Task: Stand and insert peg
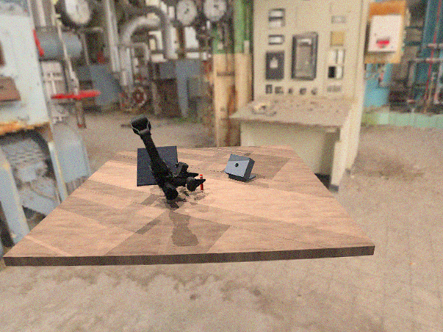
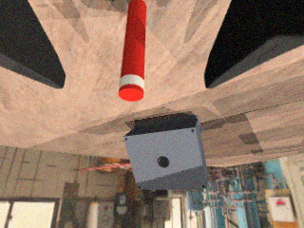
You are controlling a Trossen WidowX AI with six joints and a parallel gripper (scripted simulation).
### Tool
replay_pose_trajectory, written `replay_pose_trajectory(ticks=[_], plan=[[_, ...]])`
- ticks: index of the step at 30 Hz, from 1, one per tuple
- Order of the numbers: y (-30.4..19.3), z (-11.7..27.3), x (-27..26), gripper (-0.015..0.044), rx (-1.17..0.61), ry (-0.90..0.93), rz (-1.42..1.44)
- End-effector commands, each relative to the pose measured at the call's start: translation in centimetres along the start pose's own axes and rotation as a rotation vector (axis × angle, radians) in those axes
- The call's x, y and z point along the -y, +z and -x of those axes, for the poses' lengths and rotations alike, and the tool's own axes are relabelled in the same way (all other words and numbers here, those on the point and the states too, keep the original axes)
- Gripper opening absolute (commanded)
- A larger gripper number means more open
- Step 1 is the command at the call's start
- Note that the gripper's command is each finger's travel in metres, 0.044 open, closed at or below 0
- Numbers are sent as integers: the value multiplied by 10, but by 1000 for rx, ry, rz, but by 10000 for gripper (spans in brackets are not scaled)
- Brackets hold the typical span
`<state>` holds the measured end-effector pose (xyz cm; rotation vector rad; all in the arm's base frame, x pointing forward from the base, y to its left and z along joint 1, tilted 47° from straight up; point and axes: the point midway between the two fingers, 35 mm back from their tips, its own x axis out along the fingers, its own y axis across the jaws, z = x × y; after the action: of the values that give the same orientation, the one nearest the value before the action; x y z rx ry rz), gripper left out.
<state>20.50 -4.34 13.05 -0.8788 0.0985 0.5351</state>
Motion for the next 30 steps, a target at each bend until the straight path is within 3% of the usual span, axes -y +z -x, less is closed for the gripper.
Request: replay_pose_trajectory(ticks=[1, 12, 24, 30], plan=[[1, -1, 0, 440, -2, 5, 2], [65, -24, -4, 440, -91, 159, 62], [156, 8, 3, 440, -8, 12, 0], [160, 12, 4, 440, 5, 0, -12]])
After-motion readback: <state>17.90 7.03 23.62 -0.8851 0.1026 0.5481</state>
